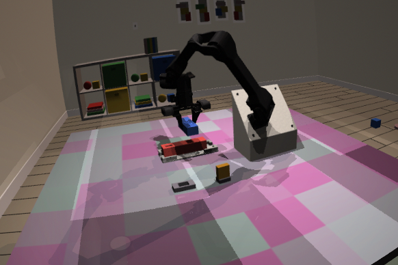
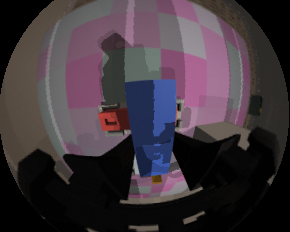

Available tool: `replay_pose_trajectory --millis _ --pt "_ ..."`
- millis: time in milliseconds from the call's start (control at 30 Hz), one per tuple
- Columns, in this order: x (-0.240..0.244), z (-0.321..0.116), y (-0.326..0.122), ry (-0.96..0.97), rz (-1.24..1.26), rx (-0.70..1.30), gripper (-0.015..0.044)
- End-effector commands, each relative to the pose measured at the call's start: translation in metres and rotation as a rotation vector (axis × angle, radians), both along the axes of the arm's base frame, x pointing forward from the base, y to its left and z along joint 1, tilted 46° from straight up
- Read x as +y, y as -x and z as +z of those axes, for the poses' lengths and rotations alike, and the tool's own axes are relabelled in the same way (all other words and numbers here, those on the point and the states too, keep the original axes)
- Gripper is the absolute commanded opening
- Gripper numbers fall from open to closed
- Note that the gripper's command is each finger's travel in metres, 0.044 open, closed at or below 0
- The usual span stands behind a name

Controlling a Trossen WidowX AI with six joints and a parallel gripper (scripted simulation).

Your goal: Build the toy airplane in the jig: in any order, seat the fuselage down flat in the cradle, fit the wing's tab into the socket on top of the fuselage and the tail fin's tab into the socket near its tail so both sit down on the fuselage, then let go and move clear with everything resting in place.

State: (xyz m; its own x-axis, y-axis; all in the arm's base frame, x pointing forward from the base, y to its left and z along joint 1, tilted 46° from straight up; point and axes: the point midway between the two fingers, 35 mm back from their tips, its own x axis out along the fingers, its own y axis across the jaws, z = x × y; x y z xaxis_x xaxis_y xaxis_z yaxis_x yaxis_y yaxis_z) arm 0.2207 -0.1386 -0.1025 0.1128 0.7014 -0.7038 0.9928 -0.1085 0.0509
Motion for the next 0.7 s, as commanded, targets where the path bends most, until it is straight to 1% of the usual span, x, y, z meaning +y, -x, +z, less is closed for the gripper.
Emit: replay_pose_trajectory --millis 0,300,667 --pt "0.000 -0.001 0.001 0.002 -0.001 0.006 0.0195" --pt "0.000 -0.003 0.002 0.002 -0.001 0.006 0.0195" --pt "0.012 -0.015 -0.001 0.002 -0.001 0.006 0.0195"
